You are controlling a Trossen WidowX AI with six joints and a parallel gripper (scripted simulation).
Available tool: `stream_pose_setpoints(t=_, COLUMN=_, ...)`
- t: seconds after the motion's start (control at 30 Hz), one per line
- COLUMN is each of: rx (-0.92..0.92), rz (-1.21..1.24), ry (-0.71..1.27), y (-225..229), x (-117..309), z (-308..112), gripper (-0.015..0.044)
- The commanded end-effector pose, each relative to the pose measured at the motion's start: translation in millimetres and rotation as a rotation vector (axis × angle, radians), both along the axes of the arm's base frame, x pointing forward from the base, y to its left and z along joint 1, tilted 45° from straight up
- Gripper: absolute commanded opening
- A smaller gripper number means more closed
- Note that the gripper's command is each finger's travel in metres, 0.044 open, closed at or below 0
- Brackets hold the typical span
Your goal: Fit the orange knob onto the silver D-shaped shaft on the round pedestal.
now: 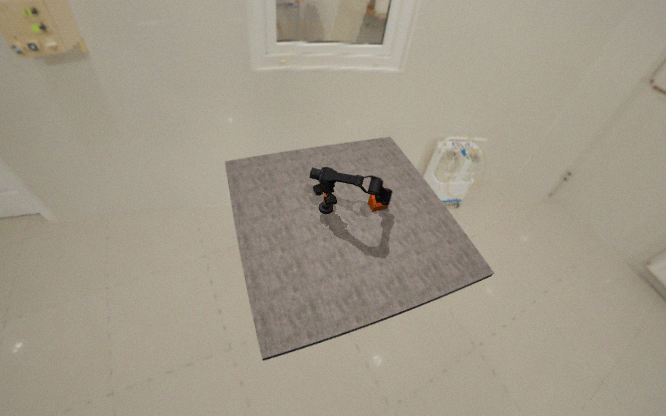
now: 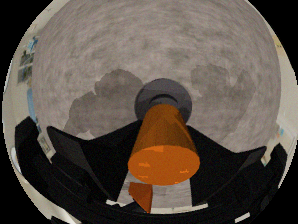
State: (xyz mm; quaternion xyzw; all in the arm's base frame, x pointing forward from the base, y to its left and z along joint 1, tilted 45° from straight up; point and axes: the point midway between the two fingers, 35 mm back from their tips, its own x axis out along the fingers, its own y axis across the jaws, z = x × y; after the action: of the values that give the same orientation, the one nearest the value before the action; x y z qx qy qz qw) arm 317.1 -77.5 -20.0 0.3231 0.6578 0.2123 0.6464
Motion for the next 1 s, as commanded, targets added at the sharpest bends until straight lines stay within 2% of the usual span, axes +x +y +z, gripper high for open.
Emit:
stream_pose_setpoints(t=0.0, rx=-0.003, rz=0.015, ry=-0.025, y=-2.9, x=2.3, z=2.4, gripper=0.0000)
stream_pose_setpoints(t=0.2, rx=-0.012, rz=0.146, ry=-0.153, y=-4.7, x=3.0, z=1.4, gripper=0.0000)
stream_pose_setpoints(t=0.97, rx=-0.012, rz=0.146, ry=-0.153, y=0.6, x=0.7, z=-1.9, gripper=0.0000)
